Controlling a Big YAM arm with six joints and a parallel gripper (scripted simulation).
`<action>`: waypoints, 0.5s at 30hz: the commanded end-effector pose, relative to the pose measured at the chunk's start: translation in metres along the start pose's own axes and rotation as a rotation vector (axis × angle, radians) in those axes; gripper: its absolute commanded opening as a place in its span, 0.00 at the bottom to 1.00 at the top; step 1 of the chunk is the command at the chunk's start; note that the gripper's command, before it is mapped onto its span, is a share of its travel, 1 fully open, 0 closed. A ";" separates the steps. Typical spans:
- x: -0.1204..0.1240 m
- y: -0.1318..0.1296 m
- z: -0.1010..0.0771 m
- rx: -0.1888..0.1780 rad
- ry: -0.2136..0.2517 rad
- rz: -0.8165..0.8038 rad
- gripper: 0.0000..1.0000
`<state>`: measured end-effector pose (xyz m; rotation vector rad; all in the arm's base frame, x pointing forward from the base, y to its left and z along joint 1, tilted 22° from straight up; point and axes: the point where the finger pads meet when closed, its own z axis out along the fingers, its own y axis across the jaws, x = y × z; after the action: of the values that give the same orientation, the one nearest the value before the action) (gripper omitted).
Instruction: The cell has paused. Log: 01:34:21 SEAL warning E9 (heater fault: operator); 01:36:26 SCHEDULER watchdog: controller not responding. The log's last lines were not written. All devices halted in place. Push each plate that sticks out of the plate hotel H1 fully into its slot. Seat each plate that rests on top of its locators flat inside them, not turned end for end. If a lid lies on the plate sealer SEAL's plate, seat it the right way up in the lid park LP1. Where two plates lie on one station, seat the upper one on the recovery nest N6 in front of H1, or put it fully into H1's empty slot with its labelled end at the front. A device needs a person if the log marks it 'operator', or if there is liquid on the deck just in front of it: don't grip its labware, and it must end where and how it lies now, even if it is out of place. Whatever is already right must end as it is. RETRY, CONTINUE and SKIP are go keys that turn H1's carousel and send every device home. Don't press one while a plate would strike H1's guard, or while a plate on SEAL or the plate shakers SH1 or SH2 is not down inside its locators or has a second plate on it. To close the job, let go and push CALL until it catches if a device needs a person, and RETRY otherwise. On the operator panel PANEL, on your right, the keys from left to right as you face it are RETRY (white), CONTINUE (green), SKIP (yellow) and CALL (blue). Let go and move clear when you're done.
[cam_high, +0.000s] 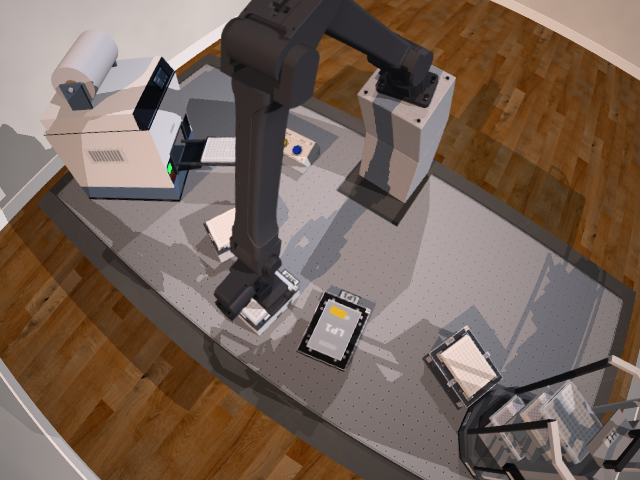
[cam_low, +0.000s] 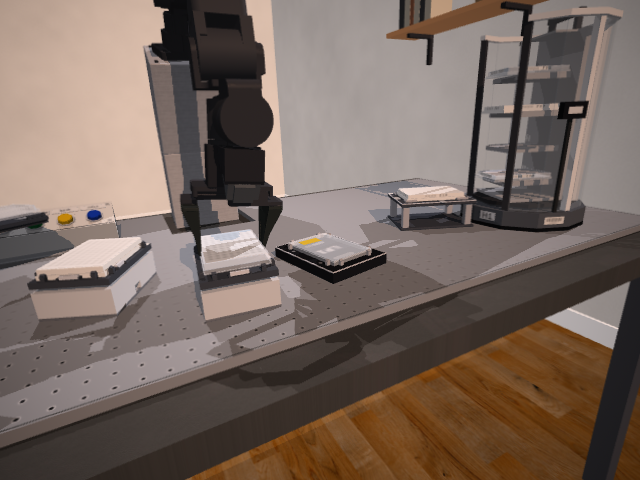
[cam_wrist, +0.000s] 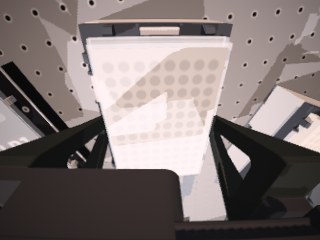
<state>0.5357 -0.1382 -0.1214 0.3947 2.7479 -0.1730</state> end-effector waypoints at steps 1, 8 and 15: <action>-0.009 0.003 0.004 0.000 -0.019 0.006 0.84; -0.009 0.003 0.005 0.000 -0.019 0.006 0.84; -0.009 0.003 0.005 -0.001 -0.020 0.006 0.84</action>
<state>0.5363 -0.1384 -0.1237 0.3948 2.7484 -0.1730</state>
